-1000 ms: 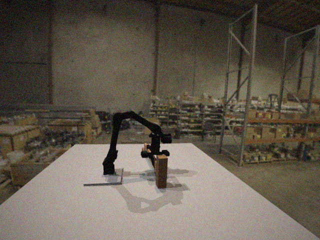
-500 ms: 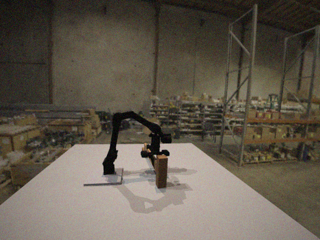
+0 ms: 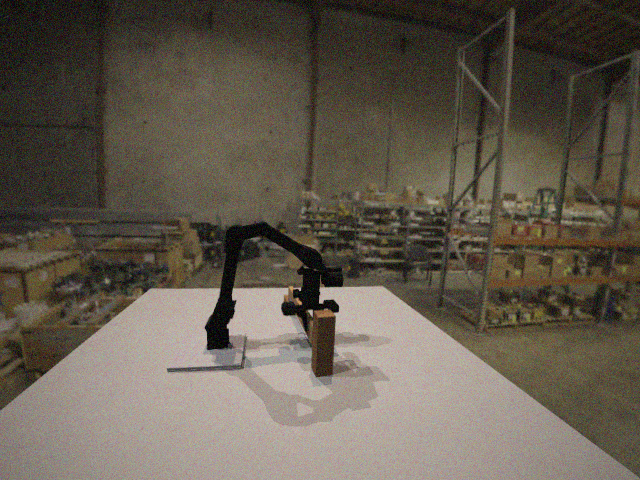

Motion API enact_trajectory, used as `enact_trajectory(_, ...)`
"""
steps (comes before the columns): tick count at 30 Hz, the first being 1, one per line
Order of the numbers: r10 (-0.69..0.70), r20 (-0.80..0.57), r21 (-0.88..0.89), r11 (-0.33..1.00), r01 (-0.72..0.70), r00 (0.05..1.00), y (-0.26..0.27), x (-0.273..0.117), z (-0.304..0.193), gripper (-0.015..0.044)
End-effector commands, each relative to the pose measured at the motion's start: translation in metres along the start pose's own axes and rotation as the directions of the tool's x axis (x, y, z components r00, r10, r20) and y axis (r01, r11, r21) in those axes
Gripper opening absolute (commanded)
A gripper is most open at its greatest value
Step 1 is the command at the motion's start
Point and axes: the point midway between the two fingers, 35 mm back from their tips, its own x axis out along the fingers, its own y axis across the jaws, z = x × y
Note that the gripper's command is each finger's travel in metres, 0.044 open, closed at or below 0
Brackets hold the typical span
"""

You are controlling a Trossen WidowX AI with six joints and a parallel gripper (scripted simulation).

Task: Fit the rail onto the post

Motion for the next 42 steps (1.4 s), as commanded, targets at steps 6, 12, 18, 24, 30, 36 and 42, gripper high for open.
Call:
enact_trajectory(6, -0.001, 0.001, 0.000, 1.000, 0.001, 1.000, 0.000, -0.002, 0.000, 0.0000)
enact_trajectory(12, -0.001, 0.001, 0.000, 1.000, 0.001, 1.000, 0.000, -0.002, -0.001, 0.0000)
enact_trajectory(18, -0.001, 0.001, 0.000, 1.000, 0.001, 1.000, 0.000, -0.001, -0.003, 0.0000)
enact_trajectory(24, -0.001, 0.001, 0.000, 1.000, 0.001, 1.000, 0.000, 0.000, -0.004, 0.0000)
enact_trajectory(30, -0.001, 0.000, 0.000, 1.000, 0.001, 1.000, 0.000, 0.001, -0.006, 0.0000)
enact_trajectory(36, -0.001, 0.000, 0.000, 1.000, 0.001, 1.000, 0.000, 0.001, -0.008, 0.0000)
enact_trajectory(42, -0.001, 0.000, 0.000, 1.000, 0.001, 1.000, 0.000, 0.000, -0.010, 0.0000)
